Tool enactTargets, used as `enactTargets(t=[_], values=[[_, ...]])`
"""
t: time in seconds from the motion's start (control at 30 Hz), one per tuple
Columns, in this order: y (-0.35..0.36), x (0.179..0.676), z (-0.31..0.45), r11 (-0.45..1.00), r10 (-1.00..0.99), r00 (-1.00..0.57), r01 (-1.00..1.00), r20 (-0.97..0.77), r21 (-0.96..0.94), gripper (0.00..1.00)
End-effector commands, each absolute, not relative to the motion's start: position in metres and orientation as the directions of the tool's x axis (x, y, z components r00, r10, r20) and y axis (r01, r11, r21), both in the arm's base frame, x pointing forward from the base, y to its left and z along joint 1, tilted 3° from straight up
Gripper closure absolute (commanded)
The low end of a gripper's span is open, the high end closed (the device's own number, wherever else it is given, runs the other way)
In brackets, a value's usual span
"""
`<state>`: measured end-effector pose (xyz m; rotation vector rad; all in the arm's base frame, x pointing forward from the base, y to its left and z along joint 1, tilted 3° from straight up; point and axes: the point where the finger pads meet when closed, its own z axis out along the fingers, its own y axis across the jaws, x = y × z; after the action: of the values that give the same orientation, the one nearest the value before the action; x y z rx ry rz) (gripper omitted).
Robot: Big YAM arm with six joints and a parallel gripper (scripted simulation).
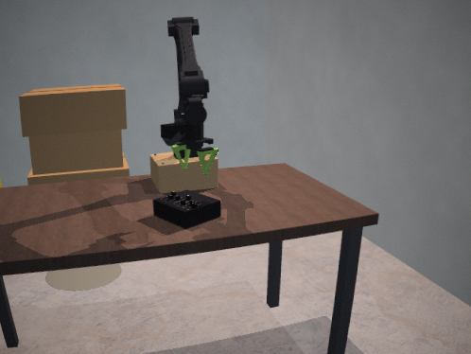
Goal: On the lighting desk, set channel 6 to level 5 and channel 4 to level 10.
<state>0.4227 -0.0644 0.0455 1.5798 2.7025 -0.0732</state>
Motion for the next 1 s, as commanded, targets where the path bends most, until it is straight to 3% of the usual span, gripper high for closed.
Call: enactTargets(t=[0.0,0.27,0.97], values=[[-0.061,0.447,0.078,0.488,0.871,-0.486,0.873,-0.07,0.013,0.0],[-0.059,0.447,0.11,0.488,0.871,-0.486,0.873,-0.071,0.015,0.0],[-0.058,0.431,0.092,0.487,0.872,-0.488,0.873,-0.042,-0.024,0.0]])
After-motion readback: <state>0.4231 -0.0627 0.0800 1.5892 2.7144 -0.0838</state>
